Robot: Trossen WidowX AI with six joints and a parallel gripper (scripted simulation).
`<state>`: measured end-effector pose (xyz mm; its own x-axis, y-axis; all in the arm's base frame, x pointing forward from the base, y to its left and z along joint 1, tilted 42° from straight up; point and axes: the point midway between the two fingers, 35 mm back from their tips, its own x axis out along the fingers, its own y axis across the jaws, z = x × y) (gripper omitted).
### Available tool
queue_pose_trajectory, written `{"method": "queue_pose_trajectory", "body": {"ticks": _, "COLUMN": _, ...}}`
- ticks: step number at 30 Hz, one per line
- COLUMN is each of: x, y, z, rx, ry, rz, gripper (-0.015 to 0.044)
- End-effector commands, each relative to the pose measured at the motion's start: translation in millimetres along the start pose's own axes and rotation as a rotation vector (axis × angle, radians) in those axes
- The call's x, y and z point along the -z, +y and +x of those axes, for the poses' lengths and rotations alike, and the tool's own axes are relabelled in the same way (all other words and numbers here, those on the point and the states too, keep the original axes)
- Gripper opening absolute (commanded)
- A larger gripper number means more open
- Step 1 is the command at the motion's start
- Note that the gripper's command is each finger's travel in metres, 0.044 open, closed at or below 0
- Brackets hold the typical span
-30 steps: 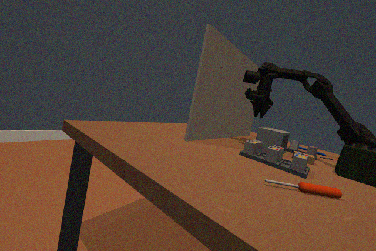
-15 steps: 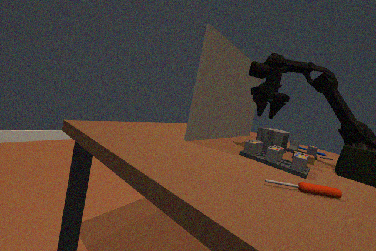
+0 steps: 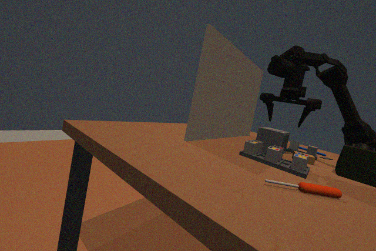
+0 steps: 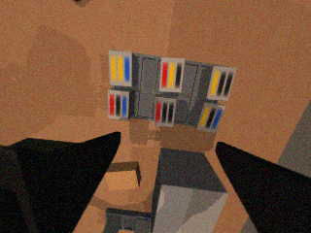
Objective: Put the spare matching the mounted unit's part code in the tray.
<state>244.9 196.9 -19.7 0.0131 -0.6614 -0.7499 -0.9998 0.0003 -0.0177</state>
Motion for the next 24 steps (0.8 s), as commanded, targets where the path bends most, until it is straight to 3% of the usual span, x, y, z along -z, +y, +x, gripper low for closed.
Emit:
{"method": "queue_pose_trajectory", "body": {"ticks": 1, "x": -1.2, "y": 1.5, "z": 2.9, "rx": -0.005, "ry": -0.005, "rz": -0.023, "gripper": 0.0414}}
{"method": "queue_pose_trajectory", "body": {"ticks": 6, "x": -5.9, "y": 3.2, "z": 38.2, "rx": -0.004, "ry": -0.004, "rz": -0.023, "gripper": 0.0300}}
{"method": "queue_pose_trajectory", "body": {"ticks": 24, "x": -6.9, "y": 2.1, "z": 52.9, "rx": -0.004, "ry": -0.004, "rz": -0.022, "gripper": 0.0300}}
